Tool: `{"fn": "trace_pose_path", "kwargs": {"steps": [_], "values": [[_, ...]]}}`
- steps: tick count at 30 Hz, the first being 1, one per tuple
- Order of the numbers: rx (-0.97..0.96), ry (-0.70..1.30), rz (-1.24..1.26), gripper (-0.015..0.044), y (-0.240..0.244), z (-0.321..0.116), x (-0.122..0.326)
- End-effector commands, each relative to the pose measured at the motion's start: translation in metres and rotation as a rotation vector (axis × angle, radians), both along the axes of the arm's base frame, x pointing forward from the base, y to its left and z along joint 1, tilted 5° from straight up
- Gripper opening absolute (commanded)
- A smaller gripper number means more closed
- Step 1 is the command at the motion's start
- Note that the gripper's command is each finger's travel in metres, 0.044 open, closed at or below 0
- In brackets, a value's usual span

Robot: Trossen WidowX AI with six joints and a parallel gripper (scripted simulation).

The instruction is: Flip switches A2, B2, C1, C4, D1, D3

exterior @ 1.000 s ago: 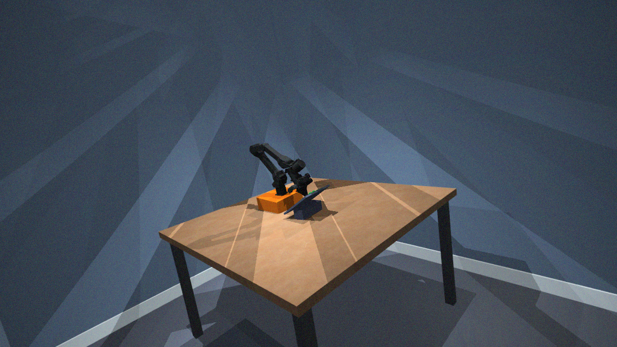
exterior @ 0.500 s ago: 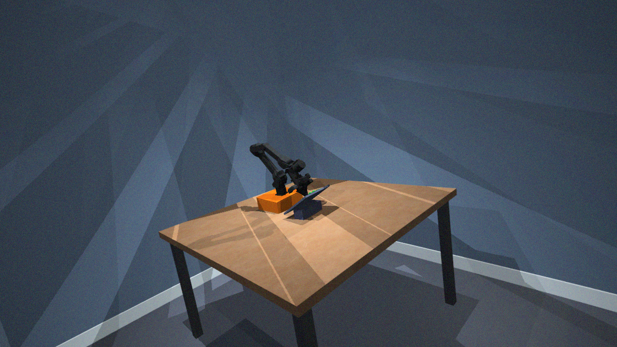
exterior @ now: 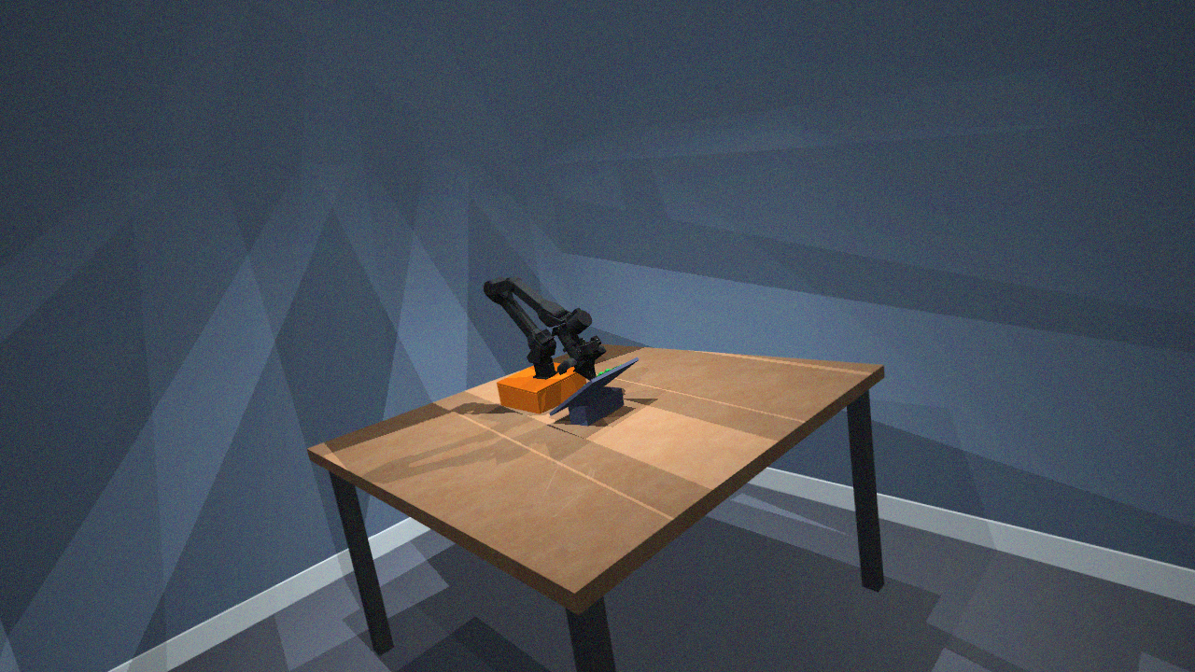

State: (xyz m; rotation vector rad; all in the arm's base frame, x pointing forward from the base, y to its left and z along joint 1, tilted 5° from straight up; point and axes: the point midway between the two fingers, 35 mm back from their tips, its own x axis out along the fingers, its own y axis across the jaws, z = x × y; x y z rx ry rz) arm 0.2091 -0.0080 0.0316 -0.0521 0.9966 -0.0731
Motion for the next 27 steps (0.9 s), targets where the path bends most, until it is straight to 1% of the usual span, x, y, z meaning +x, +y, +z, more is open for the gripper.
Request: {"fn": "trace_pose_path", "kwargs": {"steps": [1, 7, 14, 27], "values": [[0.000, -0.013, -0.001, 0.0000, 0.002, 0.017, -0.006], [0.002, -0.028, 0.004, 0.0000, 0.006, 0.051, -0.035], [0.001, -0.024, 0.005, 0.0000, 0.003, 0.052, -0.036], [-0.004, -0.024, 0.005, 0.0000, -0.054, 0.056, -0.038]]}}
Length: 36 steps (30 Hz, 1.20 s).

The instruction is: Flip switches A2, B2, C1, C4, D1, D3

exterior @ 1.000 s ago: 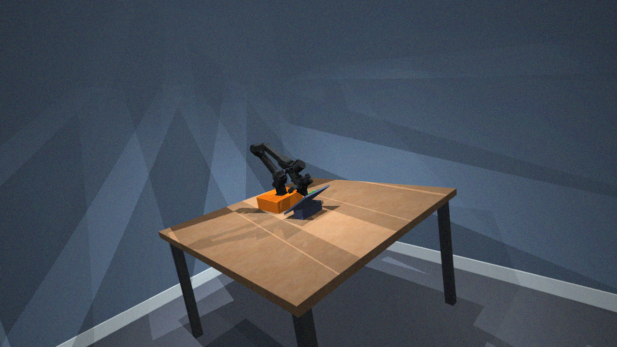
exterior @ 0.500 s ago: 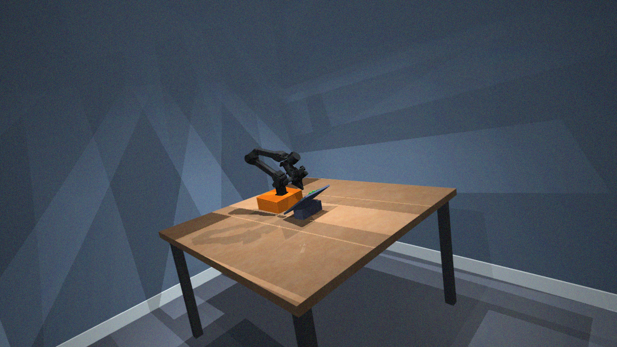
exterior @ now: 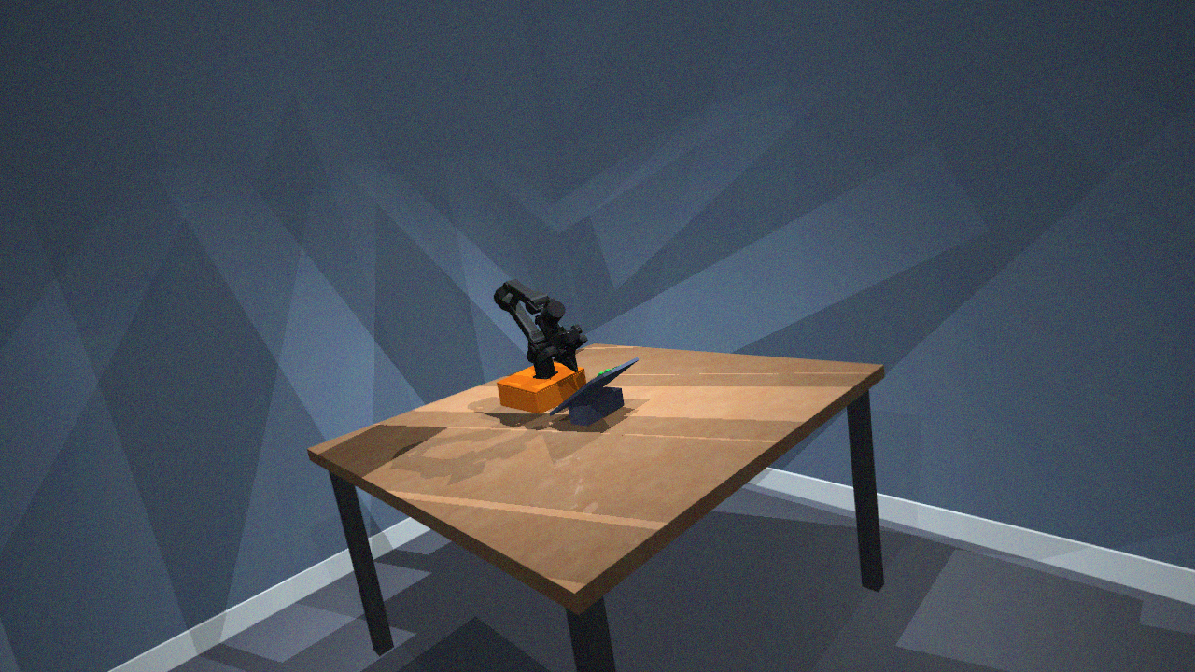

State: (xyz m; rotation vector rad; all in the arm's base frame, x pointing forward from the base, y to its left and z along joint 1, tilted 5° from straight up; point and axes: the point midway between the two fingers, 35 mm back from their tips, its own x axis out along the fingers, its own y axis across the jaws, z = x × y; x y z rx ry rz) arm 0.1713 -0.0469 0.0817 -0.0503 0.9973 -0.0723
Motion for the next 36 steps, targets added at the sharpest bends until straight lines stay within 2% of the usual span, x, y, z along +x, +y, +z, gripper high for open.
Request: {"fn": "trace_pose_path", "kwargs": {"steps": [1, 5, 10, 36], "values": [[-0.008, -0.028, 0.005, 0.0000, -0.017, 0.006, 0.000], [-0.008, -0.028, 0.005, 0.0000, -0.018, 0.005, 0.000], [-0.007, -0.005, 0.003, 0.0000, -0.021, -0.021, 0.020], [-0.007, -0.005, 0.003, 0.0000, -0.023, -0.041, 0.034]]}}
